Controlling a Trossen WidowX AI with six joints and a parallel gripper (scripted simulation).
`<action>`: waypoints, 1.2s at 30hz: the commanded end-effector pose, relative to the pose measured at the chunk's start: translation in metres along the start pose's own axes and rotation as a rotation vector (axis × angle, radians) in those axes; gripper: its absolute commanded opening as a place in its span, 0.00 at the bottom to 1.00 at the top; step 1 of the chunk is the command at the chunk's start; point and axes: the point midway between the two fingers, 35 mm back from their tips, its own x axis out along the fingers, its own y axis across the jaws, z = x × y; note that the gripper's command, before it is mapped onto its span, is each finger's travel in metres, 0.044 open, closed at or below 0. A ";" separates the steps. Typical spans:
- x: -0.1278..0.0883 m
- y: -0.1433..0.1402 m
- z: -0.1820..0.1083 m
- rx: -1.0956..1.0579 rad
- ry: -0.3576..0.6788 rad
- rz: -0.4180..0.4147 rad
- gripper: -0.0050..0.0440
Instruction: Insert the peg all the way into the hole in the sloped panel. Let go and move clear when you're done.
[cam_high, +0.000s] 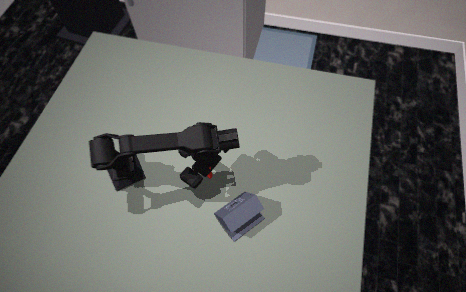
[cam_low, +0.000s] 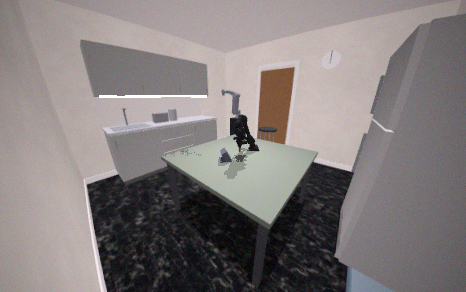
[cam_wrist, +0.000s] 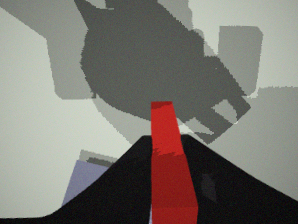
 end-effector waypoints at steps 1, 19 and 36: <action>-0.005 0.000 -0.002 0.043 0.023 -0.010 0.10; -0.003 0.000 -0.003 0.192 0.048 0.002 0.10; -0.001 0.000 -0.003 0.332 0.073 0.010 0.10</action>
